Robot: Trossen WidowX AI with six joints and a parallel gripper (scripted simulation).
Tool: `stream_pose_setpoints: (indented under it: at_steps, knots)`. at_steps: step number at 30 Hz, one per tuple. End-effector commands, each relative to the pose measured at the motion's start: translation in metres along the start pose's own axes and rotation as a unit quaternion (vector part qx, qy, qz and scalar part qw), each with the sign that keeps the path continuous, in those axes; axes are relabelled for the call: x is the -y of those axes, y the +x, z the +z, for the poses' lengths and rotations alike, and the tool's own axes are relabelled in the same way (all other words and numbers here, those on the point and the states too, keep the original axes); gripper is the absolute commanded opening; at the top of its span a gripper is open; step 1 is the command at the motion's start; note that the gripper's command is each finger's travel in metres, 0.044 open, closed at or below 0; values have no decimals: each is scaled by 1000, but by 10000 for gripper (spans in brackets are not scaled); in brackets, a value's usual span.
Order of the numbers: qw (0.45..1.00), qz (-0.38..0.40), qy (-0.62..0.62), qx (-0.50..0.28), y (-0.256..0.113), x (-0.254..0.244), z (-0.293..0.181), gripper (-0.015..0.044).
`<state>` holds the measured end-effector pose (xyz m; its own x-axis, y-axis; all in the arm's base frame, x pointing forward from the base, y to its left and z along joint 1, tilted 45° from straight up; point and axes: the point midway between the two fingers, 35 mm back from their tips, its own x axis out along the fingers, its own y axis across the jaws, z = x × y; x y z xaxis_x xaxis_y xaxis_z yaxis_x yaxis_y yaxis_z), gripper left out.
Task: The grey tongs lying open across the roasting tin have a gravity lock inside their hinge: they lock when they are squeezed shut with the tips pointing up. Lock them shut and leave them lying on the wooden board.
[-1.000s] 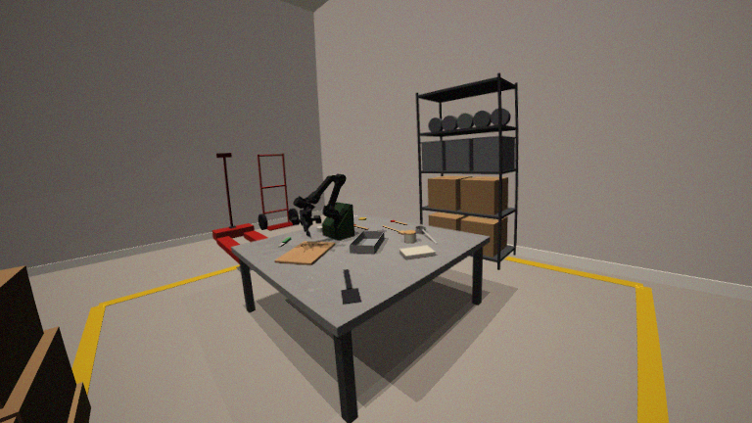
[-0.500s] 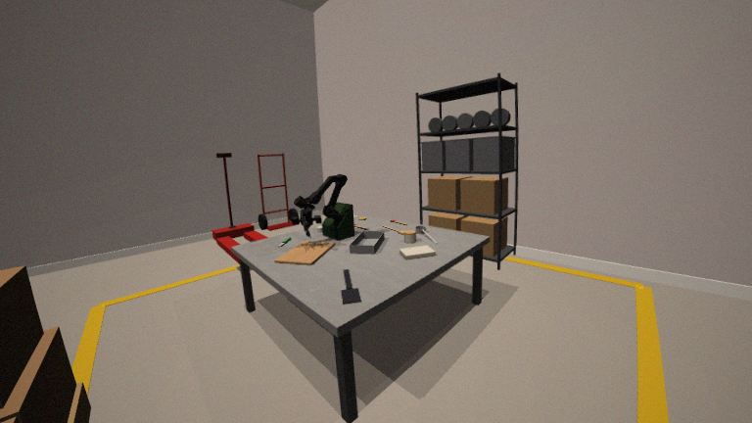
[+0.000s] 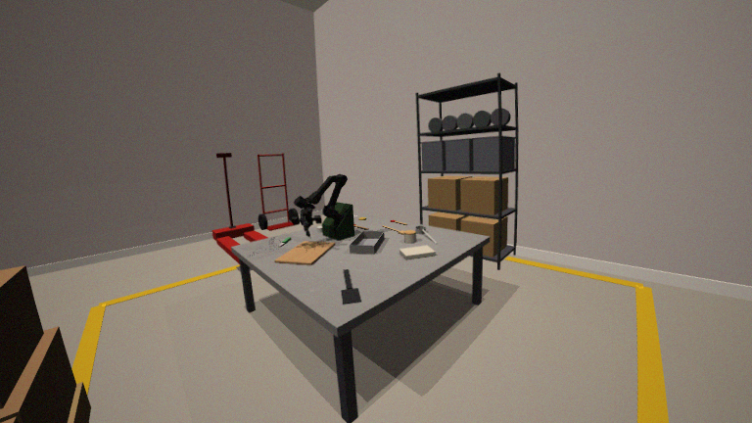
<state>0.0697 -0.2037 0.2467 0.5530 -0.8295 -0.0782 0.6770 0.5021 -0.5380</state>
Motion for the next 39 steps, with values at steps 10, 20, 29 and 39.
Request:
stream_pose_setpoints:
  at_steps: [10, 20, 29, 39]
  knots:
    - [1000, 3, 5, -4, 1, 0, 1, -150]
    - [994, 12, 66, -82, 13, 4, 1, -150]
    - [981, 21, 98, -164, 21, 3, 0, -150]
    - [960, 25, 101, -260, 25, 0, -1, -150]
